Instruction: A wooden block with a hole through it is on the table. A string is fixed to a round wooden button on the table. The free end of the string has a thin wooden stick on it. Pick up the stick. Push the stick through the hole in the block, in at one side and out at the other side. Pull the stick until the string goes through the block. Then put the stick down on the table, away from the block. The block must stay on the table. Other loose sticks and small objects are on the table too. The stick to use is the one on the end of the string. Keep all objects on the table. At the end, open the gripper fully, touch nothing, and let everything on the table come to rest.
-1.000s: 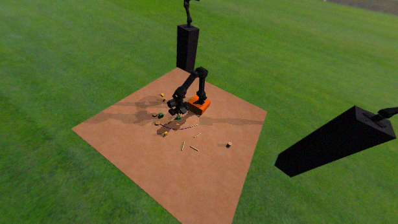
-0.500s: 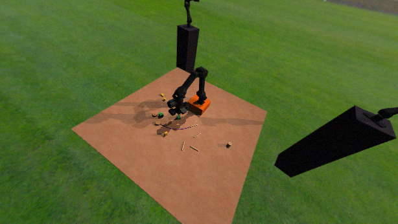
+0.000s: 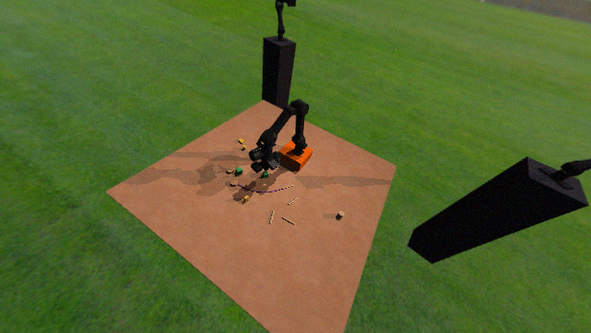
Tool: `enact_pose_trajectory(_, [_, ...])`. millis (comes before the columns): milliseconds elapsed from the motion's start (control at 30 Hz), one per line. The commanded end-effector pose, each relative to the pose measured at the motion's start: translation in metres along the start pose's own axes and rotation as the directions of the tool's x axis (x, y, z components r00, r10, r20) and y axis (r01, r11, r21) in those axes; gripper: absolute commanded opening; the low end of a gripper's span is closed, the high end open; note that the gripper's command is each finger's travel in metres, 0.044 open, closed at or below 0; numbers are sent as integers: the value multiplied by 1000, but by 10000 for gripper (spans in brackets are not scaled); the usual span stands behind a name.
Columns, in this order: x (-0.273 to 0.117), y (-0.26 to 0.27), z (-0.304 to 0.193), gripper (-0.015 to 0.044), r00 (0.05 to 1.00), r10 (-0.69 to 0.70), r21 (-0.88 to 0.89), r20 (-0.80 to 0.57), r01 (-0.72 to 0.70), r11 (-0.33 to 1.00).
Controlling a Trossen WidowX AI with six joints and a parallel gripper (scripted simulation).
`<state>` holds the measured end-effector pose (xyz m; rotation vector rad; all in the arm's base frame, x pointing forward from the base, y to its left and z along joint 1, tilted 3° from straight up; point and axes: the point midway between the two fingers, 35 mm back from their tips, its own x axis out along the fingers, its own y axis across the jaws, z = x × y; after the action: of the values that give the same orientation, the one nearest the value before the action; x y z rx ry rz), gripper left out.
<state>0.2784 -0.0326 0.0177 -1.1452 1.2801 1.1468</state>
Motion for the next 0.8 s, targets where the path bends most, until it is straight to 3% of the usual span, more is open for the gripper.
enact_pose_trajectory(0, [0, -1, 30, 105, 1000, -1, -241, 3, 2, 970])
enact_pose_trajectory(100, [-1, 4, 71, 184, 1000, -2, -568, 7, 5, 823])
enact_pose_trajectory(233, [-1, 20, 124, 289, 1000, 0, -884, 9, 8, 468])
enact_pose_trajectory(300, [-1, 27, 141, 341, 1000, 1, -945, 10, 9, 326])
enact_pose_trajectory(433, [-1, 28, 143, 440, 1000, 1, -951, 10, 9, 308])
enact_pose_trajectory(533, [-1, 28, 143, 440, 1000, 1, -951, 10, 9, 308])
enact_pose_trajectory(767, [-1, 28, 143, 256, 1000, 1, -951, 10, 9, 308])
